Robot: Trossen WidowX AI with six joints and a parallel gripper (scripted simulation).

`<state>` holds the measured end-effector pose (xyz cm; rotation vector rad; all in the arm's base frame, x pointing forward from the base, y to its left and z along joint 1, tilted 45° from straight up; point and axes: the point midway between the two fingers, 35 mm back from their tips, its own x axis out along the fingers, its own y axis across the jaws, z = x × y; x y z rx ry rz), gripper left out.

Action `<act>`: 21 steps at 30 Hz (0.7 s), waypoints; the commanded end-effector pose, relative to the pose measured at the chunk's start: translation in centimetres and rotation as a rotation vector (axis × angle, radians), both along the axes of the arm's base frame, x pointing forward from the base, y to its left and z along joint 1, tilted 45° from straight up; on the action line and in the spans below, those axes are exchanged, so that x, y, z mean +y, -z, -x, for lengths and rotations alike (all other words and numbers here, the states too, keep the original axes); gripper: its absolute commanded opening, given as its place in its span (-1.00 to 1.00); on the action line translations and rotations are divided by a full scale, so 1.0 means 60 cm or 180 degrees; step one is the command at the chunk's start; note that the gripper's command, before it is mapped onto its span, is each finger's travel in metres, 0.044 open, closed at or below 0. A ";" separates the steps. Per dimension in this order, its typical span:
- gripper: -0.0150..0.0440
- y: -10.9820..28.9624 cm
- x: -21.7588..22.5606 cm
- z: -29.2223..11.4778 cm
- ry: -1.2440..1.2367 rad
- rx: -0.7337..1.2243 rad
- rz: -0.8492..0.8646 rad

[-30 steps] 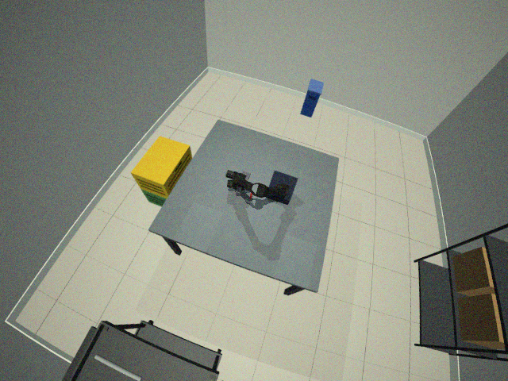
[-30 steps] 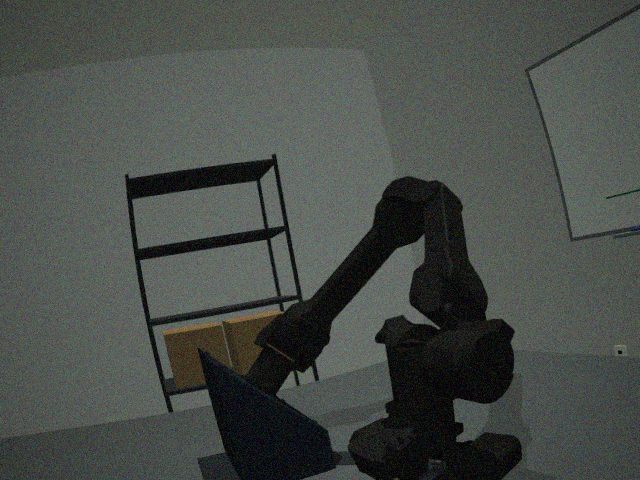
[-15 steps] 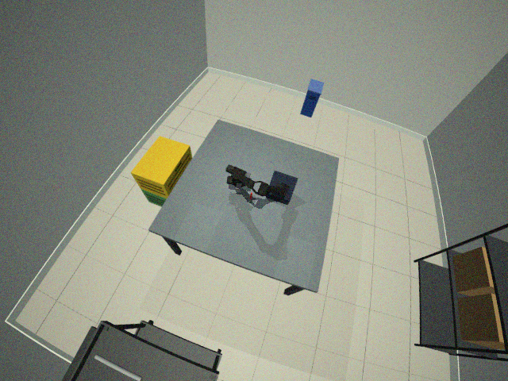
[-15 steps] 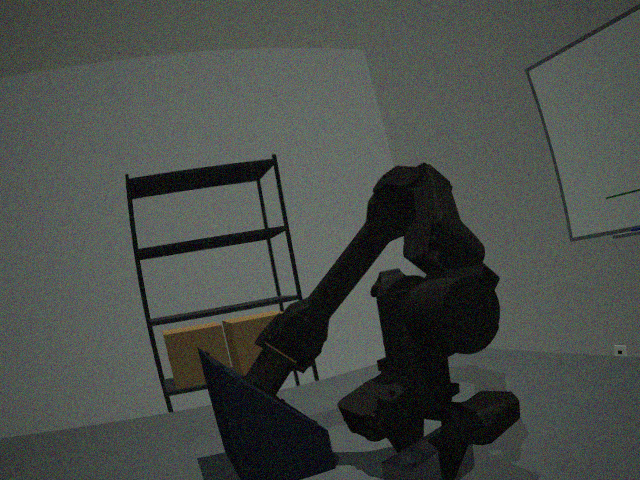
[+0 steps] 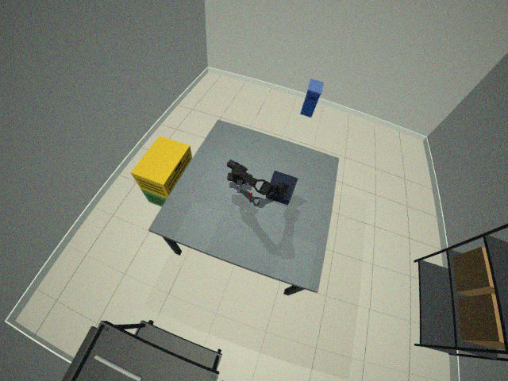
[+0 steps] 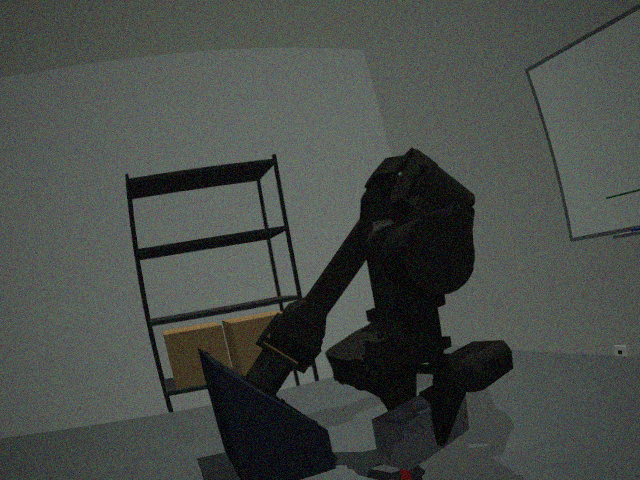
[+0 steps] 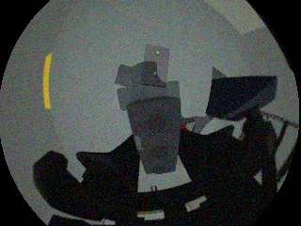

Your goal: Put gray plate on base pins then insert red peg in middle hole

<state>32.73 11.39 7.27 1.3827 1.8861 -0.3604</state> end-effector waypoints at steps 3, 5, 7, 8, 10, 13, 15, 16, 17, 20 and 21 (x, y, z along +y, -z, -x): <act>-0.49 -0.024 -0.023 0.000 -0.0004 -0.0029 0.0001; -0.49 -0.032 -0.030 0.001 -0.0004 -0.0028 -0.0003; -0.49 -0.040 -0.037 0.003 -0.0004 -0.0026 -0.0007; -0.49 -0.042 -0.039 0.003 -0.0004 -0.0026 -0.0009; -0.49 -0.041 -0.040 0.003 -0.0002 -0.0024 -0.0009; -0.49 -0.030 -0.043 -0.001 0.0026 0.0002 -0.0003; -0.49 -0.019 -0.045 -0.004 0.0050 0.0025 0.0002; -0.49 -0.014 -0.047 -0.006 0.0062 0.0036 0.0005; -0.49 -0.009 -0.048 -0.007 0.0074 0.0047 0.0008; -0.49 0.006 -0.052 -0.012 0.0110 0.0081 0.0015; -0.49 0.012 -0.054 -0.013 0.0121 0.0093 0.0017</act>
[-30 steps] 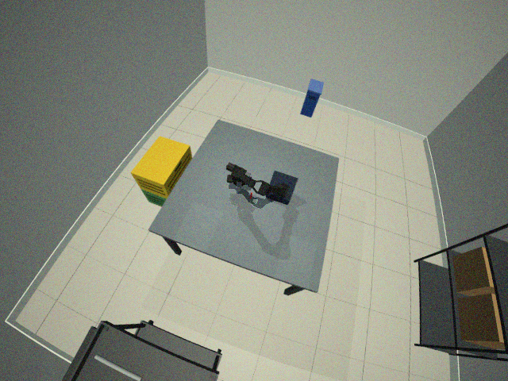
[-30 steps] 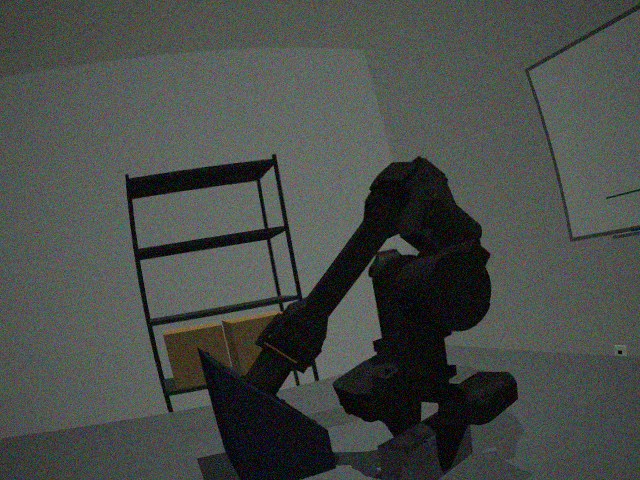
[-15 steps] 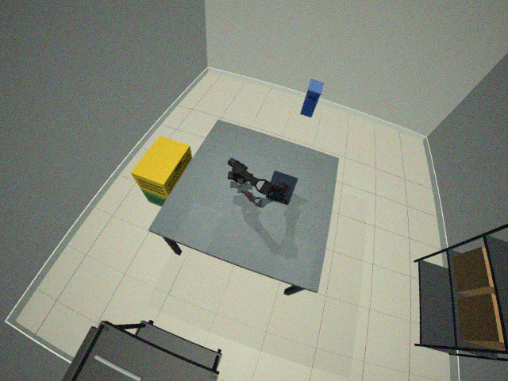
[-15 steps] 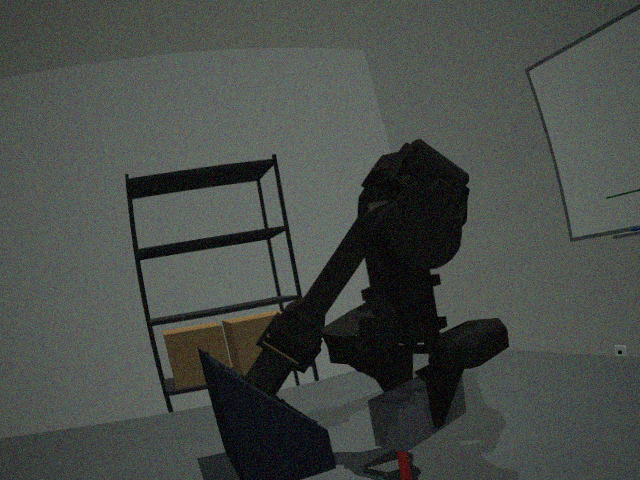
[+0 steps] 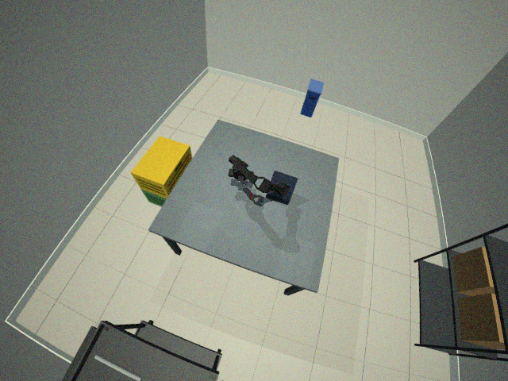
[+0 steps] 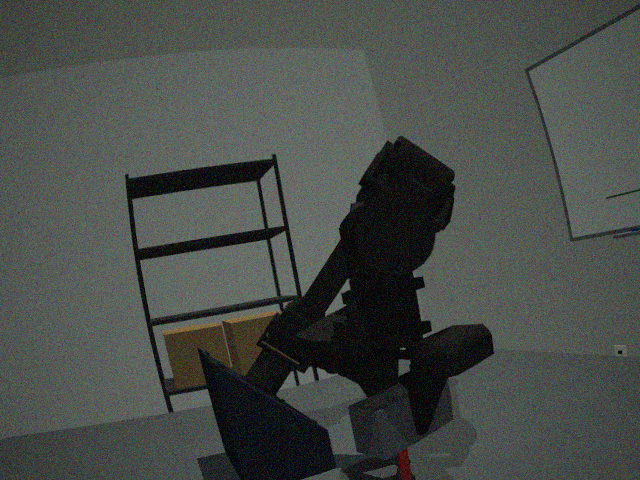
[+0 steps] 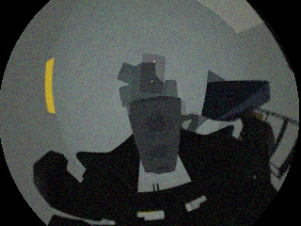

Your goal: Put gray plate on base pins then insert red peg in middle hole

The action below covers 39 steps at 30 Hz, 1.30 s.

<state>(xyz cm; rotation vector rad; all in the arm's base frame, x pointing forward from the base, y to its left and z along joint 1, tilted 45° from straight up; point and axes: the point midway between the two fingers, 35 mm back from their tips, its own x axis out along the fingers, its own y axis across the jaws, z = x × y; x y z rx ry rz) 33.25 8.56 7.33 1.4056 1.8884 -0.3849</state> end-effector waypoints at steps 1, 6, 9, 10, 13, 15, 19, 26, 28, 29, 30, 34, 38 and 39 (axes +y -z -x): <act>-0.49 0.018 -0.008 -0.005 0.0065 0.0043 0.0023; -0.49 0.044 -0.015 -0.011 0.0125 0.0100 0.0035; -0.49 0.060 -0.019 -0.013 0.0160 0.0134 0.0042; -0.49 0.065 -0.020 -0.014 0.0172 0.0145 0.0044; -0.49 0.081 -0.024 -0.016 0.0208 0.0180 0.0051; -0.49 0.091 -0.027 -0.017 0.0231 0.0202 0.0055; -0.49 0.112 -0.032 -0.019 0.0279 0.0248 0.0064; -0.49 0.149 -0.042 -0.019 0.0362 0.0328 0.0079; -0.49 0.160 -0.044 -0.019 0.0385 0.0351 0.0083; -0.49 0.165 -0.046 -0.019 0.0397 0.0363 0.0085; -0.49 0.170 -0.047 -0.019 0.0409 0.0374 0.0087; -0.49 0.191 -0.052 -0.017 0.0456 0.0421 0.0095; -0.49 0.212 -0.057 -0.015 0.0503 0.0467 0.0103; -0.49 0.216 -0.058 -0.015 0.0513 0.0476 0.0104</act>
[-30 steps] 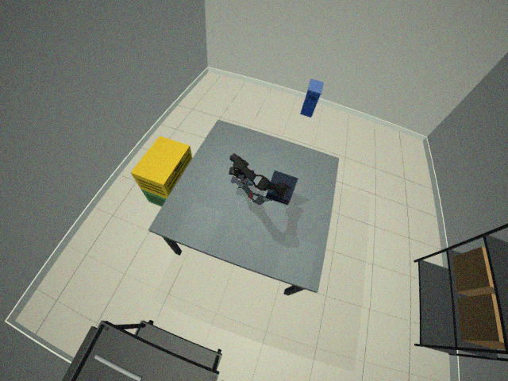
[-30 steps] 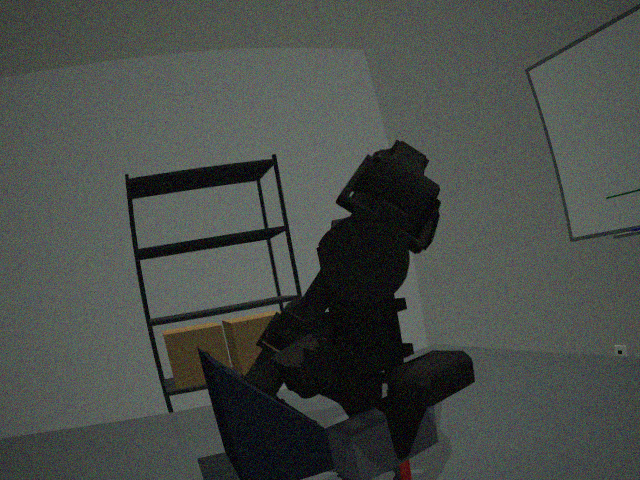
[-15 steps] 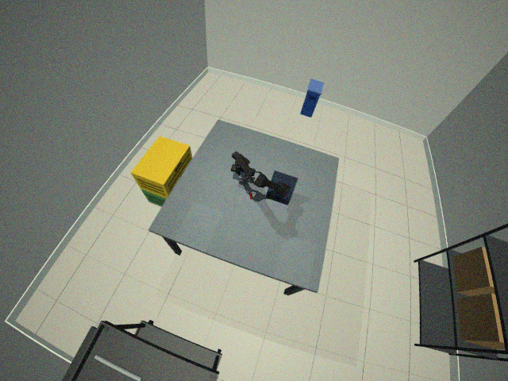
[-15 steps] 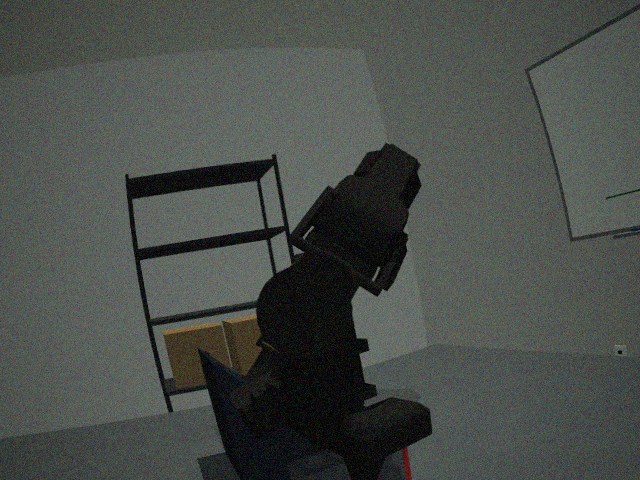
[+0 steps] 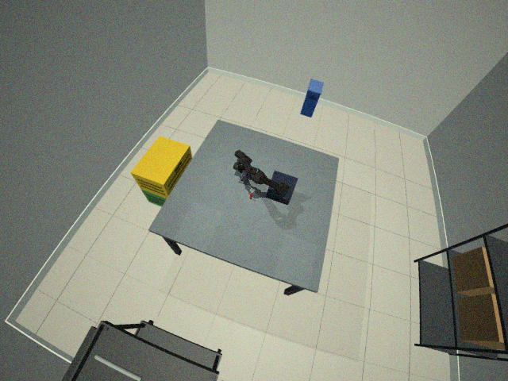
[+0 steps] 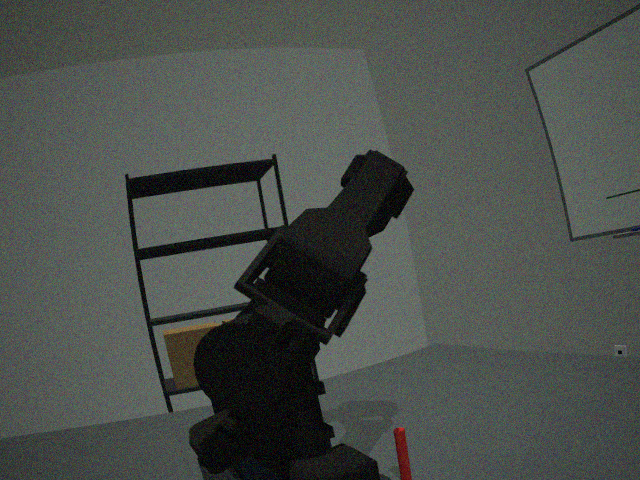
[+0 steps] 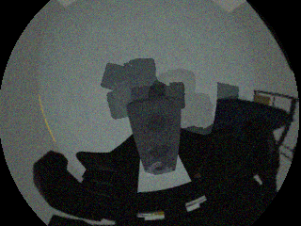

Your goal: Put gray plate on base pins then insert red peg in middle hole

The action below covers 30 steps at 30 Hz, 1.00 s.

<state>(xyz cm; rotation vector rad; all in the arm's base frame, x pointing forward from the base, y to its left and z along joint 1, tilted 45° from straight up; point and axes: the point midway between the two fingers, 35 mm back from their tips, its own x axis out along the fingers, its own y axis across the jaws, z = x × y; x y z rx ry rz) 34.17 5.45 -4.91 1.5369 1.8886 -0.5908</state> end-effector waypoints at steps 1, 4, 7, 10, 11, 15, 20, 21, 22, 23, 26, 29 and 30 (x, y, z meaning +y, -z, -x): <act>-0.49 0.015 -0.006 0.001 0.0056 0.0039 0.0020; -0.49 0.015 -0.007 0.001 0.0058 0.0041 0.0020; -0.49 0.015 -0.007 0.001 0.0058 0.0041 0.0020; -0.49 0.016 -0.007 0.001 0.0058 0.0041 0.0020; -0.49 0.016 -0.007 0.002 0.0058 0.0041 0.0020; -0.49 0.016 -0.007 0.001 0.0058 0.0041 0.0020; -0.49 0.016 -0.007 0.001 0.0058 0.0041 0.0020; -0.49 0.016 -0.007 0.001 0.0058 0.0041 0.0020; -0.49 0.016 -0.007 0.001 0.0058 0.0041 0.0020; -0.49 0.016 -0.007 0.001 0.0058 0.0041 0.0020; -0.49 0.016 -0.008 0.001 0.0058 0.0041 0.0021; -0.49 0.020 -0.005 0.001 0.0058 0.0041 0.0020; -0.49 0.022 -0.003 0.001 0.0058 0.0041 0.0020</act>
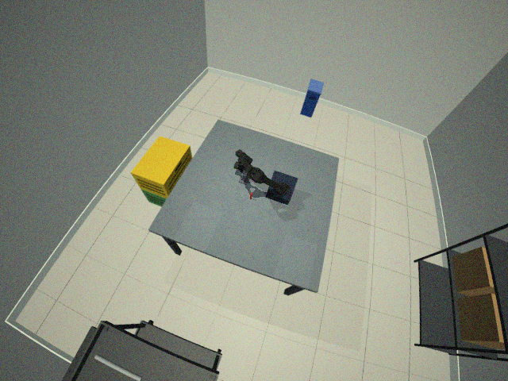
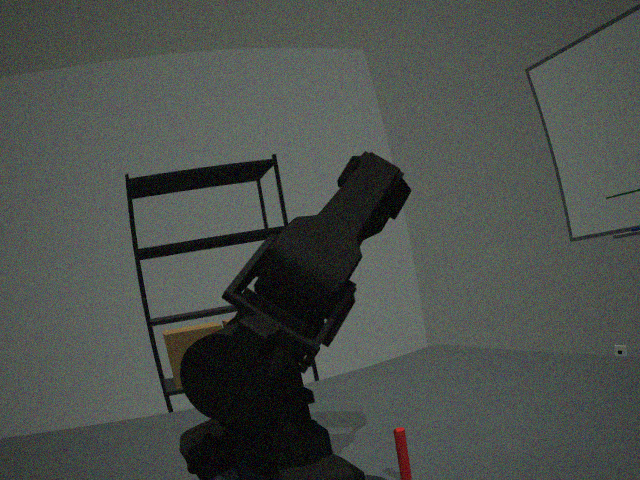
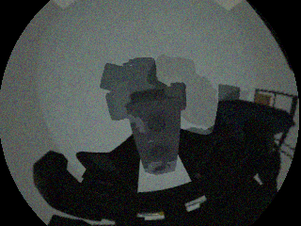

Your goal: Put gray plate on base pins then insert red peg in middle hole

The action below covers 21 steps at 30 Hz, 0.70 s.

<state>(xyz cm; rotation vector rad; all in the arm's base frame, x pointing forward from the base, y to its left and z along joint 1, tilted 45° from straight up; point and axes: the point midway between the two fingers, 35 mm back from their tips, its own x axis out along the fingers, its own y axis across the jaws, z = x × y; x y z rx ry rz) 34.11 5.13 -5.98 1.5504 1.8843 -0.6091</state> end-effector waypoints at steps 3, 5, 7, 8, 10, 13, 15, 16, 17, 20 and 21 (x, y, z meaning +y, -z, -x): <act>-0.49 0.012 0.011 0.002 0.0010 0.0009 0.0010; -0.49 0.017 0.015 0.003 0.0010 0.0009 0.0009; -0.49 0.018 0.016 0.003 0.0010 0.0009 0.0009; -0.49 0.018 0.017 0.003 0.0010 0.0009 0.0009; -0.49 0.021 0.019 0.003 0.0010 0.0009 0.0009; -0.49 0.026 0.024 0.004 0.0010 0.0009 0.0009; -0.49 0.030 0.028 0.005 0.0010 0.0009 0.0008; -0.49 0.032 0.030 0.005 0.0010 0.0009 0.0008; -0.49 0.033 0.031 0.005 0.0010 0.0009 0.0008; -0.49 0.039 0.037 0.007 0.0010 0.0009 0.0007; -0.49 0.041 0.039 0.007 0.0010 0.0010 0.0007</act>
